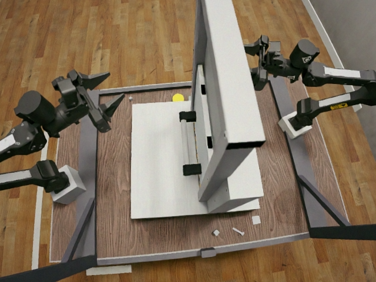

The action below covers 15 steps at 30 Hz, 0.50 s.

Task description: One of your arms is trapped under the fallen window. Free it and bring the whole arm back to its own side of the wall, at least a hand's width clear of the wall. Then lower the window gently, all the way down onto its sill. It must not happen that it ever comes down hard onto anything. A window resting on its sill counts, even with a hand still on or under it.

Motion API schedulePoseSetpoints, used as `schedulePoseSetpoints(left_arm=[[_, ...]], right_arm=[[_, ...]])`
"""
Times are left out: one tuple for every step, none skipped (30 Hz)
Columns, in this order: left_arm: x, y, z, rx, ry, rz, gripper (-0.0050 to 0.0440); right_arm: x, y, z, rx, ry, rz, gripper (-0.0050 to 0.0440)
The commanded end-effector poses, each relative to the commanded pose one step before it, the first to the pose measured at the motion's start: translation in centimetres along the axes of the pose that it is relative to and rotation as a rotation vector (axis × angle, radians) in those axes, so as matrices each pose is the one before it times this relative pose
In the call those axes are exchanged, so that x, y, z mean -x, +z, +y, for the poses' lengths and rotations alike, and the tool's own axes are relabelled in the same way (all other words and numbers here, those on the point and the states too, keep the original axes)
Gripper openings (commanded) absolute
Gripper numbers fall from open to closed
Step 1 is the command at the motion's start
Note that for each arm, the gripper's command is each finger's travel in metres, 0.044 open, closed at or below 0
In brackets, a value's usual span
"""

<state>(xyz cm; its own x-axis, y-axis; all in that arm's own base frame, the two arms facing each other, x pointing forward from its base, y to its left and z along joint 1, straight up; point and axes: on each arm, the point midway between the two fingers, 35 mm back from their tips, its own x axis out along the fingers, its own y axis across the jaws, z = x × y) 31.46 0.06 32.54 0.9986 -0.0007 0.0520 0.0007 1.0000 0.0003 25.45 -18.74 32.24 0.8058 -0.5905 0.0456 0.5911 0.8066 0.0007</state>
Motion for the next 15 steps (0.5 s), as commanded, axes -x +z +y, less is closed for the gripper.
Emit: schedulePoseSetpoints(left_arm=[[0.043, 1.358, -0.121, 0.00170, -0.00645, -0.03120, 0.0400], [0.000, 0.000, 0.000, 0.00000, 0.00000, 0.00000, 0.0400], [0.000, 0.000, 0.000, 0.00000, 0.00000, 0.00000, 0.0400], [0.000, 0.000, 0.000, 0.00000, 0.00000, 0.00000, 0.0400], [0.000, 0.000, 0.000, 0.00000, 0.00000, 0.00000, 0.0400], [0.000, 0.000, 0.000, 0.00000, 0.00000, 0.00000, 0.0400], [0.000, 0.000, 0.000, 0.00000, 0.00000, 0.00000, 0.0400], [0.000, 0.000, 0.000, 0.00000, 0.00000, 0.00000, 0.0400], [0.000, 0.000, 0.000, 0.00000, 0.00000, 0.00000, 0.0400], [0.000, 0.000, 0.000, 0.00000, 0.00000, 0.00000, 0.0400], [0.000, 0.000, 0.000, 0.00000, 0.00000, 0.00000, 0.0400], [0.000, 0.000, 0.000, 0.00000, 0.00000, 0.00000, 0.0400], [0.007, -0.011, 0.020, 0.00000, 0.00135, 0.00012, 0.0400], [-0.007, 0.011, -0.020, 0.00000, -0.00135, -0.00012, 0.0400], [0.000, 0.000, 0.000, 0.00000, 0.00000, 0.00000, 0.0400]], right_arm=[[0.104, 1.070, -3.861, 0.00683, -0.11582, -0.02491, 0.0400], [0.017, 0.002, -0.793, 0.00176, -0.02495, -0.00001, 0.0400], [0.016, 0.002, -0.789, 0.00175, -0.02481, -0.00002, 0.0400], [0.008, -0.005, -0.812, 0.00179, -0.02562, 0.00018, 0.0400], [0.016, 0.002, -0.790, 0.00175, -0.02486, -0.00001, 0.0400], [0.016, 0.002, -0.790, 0.00175, -0.02486, -0.00001, 0.0400], [0.007, -0.009, -0.804, 0.00179, -0.02499, 0.00030, 0.0400], [0.017, 0.002, -0.790, 0.00174, -0.02486, -0.00001, 0.0400], [0.017, 0.002, -0.790, 0.00174, -0.02486, -0.00001, 0.0400], [0.006, -0.013, -0.798, 0.00178, -0.02464, 0.00040, 0.0400], [0.000, 0.000, 0.000, 0.00000, 0.00000, 0.00000, 0.0400], [0.000, 0.000, 0.000, 0.00000, 0.00000, 0.00000, 0.0400], [0.020, -0.259, -0.791, 0.00157, -0.02488, 0.00553, 0.0400], [0.016, 0.262, -0.790, 0.00176, -0.02486, -0.00556, 0.0400], [0.003, -0.012, -0.706, 0.00157, -0.02156, 0.00038, 0.0400]])
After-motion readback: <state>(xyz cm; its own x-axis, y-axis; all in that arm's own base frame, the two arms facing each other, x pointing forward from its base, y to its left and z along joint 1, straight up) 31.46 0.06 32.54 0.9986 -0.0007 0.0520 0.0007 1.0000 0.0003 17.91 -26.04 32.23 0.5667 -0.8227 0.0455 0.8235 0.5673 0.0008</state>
